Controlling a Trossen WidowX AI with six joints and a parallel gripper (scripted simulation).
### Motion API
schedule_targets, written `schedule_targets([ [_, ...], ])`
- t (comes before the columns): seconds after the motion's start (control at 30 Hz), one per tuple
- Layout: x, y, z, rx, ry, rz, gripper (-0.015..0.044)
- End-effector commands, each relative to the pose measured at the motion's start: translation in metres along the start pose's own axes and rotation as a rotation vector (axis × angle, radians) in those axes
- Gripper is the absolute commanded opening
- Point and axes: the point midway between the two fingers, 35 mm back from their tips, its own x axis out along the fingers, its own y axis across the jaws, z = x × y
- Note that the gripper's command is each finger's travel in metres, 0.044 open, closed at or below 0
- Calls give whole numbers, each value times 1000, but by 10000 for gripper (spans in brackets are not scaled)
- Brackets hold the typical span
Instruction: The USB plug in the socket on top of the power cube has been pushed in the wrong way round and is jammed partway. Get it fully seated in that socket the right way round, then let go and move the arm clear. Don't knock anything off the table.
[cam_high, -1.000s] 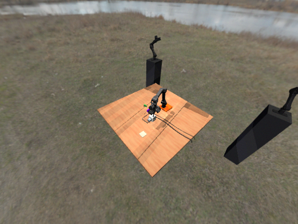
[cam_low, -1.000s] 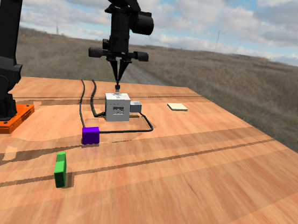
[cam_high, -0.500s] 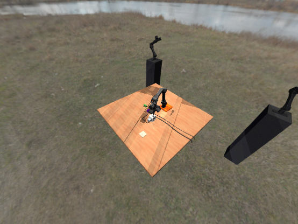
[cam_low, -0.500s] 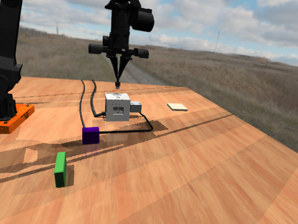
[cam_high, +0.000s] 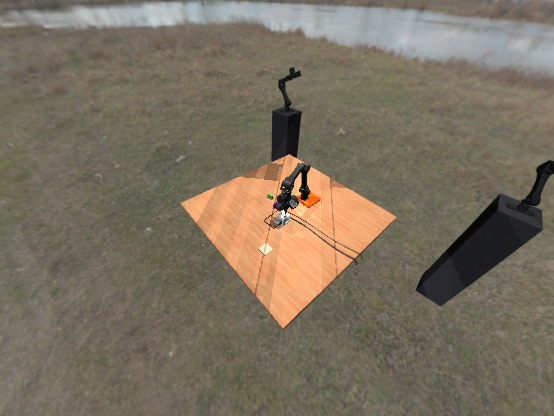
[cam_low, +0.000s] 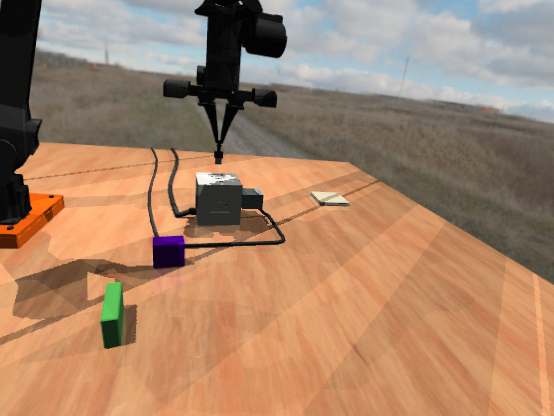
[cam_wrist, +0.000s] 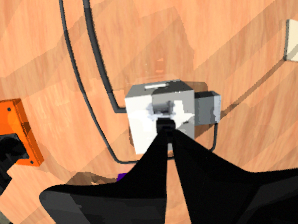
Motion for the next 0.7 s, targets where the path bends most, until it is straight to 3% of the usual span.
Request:
schedule_targets([
  [0.0,0,0,0,86,0,0,0],
  [0.67,0,0,0,611,0,0,0],
])
